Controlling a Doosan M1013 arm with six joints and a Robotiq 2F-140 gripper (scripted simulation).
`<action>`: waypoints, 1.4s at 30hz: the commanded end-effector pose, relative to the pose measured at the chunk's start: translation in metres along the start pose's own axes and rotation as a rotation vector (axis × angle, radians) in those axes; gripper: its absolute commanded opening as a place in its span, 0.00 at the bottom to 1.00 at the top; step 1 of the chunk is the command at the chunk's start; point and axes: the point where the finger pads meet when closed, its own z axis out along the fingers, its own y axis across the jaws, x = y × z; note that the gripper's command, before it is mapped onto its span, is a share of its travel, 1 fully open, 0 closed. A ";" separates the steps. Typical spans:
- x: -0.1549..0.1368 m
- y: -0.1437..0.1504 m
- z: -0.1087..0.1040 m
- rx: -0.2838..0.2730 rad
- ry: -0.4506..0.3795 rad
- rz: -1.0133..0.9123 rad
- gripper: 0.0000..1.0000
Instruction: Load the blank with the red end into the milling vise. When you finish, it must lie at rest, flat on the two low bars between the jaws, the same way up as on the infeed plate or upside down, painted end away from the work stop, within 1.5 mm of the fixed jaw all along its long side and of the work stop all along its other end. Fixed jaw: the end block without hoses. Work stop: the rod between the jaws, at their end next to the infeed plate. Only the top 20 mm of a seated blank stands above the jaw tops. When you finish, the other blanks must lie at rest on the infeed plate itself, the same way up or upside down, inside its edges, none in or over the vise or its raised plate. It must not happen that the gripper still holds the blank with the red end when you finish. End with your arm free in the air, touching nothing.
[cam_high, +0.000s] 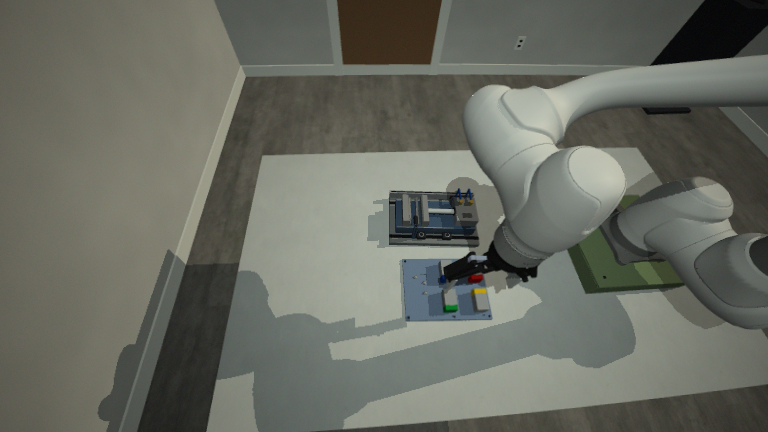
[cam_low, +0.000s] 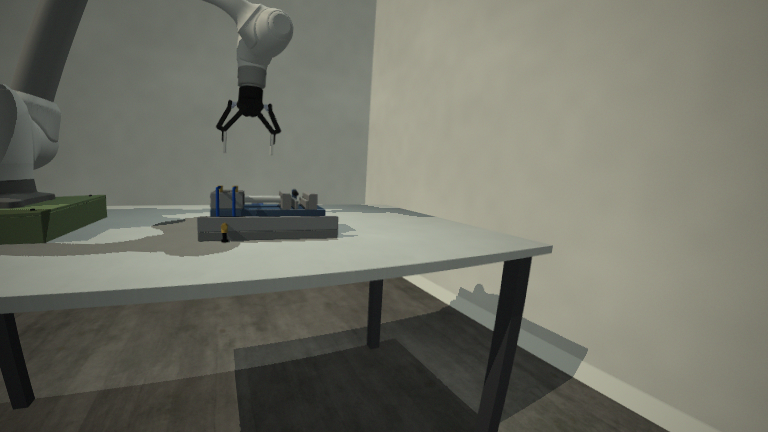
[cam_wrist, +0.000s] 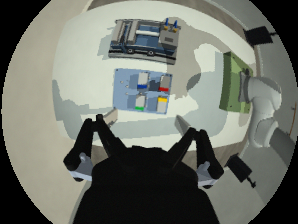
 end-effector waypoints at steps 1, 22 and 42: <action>0.000 0.000 -0.001 0.000 0.000 0.000 1.00; 0.000 0.000 -0.008 0.000 0.000 0.000 1.00; -0.039 0.009 -0.014 0.000 0.000 0.000 1.00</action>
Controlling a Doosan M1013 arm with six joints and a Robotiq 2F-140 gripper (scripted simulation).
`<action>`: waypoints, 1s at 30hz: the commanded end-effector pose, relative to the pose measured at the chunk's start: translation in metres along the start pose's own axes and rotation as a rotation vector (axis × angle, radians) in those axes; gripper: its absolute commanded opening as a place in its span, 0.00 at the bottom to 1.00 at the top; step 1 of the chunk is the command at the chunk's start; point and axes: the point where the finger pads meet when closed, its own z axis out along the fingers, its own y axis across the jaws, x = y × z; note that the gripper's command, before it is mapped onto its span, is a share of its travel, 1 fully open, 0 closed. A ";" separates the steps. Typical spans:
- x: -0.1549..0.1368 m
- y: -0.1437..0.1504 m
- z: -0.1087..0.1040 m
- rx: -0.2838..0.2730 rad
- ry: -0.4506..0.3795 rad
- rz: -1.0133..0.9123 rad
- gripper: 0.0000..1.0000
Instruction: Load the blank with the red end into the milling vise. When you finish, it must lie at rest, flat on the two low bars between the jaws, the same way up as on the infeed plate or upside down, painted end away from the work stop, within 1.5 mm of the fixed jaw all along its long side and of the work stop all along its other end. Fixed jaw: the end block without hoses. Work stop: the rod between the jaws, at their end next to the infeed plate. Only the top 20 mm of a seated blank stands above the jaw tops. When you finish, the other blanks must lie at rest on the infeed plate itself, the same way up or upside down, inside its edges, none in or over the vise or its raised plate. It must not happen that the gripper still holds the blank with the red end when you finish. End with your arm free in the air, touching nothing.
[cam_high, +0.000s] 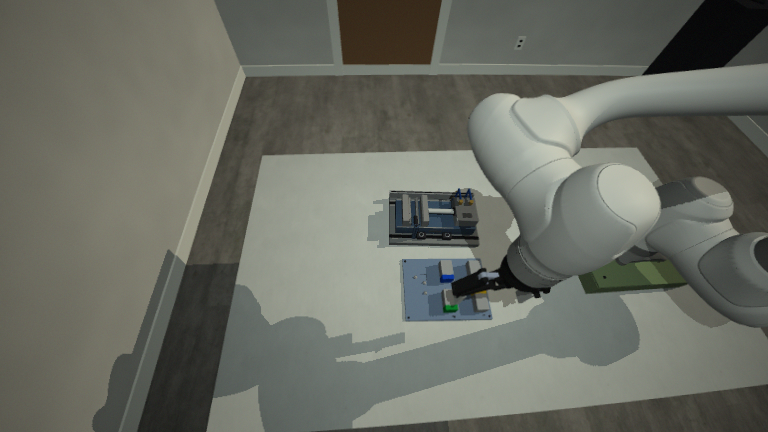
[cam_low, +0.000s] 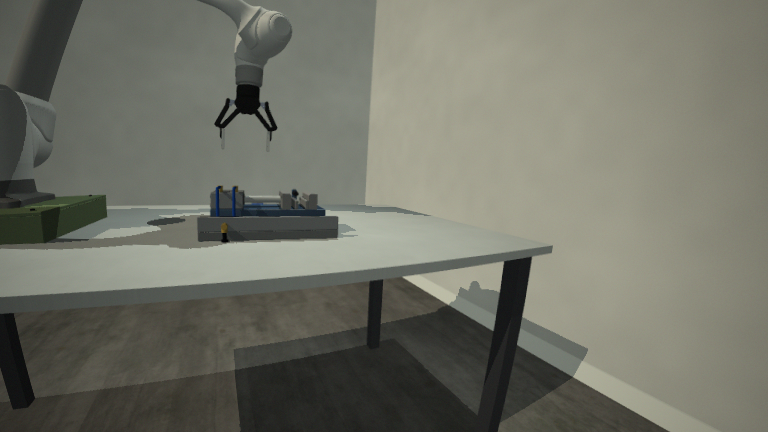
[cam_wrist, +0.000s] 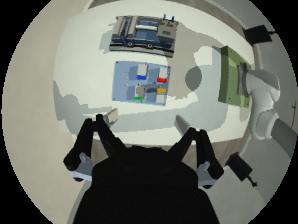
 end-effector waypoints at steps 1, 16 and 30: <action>0.000 0.000 0.000 0.000 0.000 0.000 1.00; 0.006 -0.001 0.001 0.000 0.000 0.000 1.00; 0.009 -0.002 0.001 0.000 0.000 0.000 1.00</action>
